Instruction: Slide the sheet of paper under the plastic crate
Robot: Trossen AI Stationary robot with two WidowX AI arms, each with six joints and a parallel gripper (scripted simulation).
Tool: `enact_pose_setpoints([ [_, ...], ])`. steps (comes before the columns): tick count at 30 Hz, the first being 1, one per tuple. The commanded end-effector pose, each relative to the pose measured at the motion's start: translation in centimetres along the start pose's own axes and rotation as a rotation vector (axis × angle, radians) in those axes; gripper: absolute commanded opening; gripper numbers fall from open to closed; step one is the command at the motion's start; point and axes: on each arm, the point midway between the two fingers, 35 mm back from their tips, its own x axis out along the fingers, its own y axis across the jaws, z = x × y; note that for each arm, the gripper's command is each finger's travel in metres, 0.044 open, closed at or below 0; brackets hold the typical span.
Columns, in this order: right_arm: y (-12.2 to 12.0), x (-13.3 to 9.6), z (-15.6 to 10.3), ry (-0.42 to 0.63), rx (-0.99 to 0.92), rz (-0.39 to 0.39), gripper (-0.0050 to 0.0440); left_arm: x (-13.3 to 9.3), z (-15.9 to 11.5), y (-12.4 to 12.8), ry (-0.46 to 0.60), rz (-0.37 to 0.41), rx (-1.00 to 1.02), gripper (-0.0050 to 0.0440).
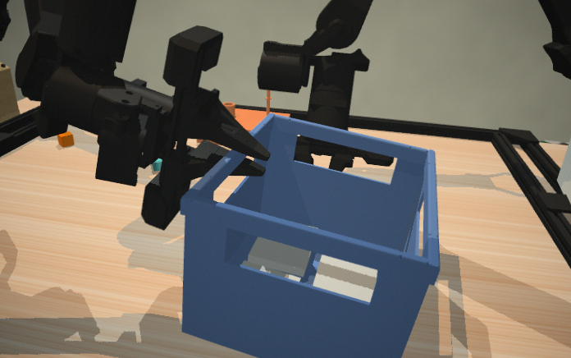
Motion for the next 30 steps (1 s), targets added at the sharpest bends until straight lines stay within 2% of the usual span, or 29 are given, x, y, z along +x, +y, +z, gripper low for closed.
enact_pose_setpoints([
  [1,-0.4,0.8,0.0,-0.009,0.005,-0.017,0.0060,-0.6,0.3,4.6,-0.012,0.075,-0.053,0.0000],
  [30,-0.1,2.0,-2.1,-0.009,0.005,-0.017,0.0060,-0.6,0.3,4.6,-0.012,0.075,-0.053,0.0000],
])
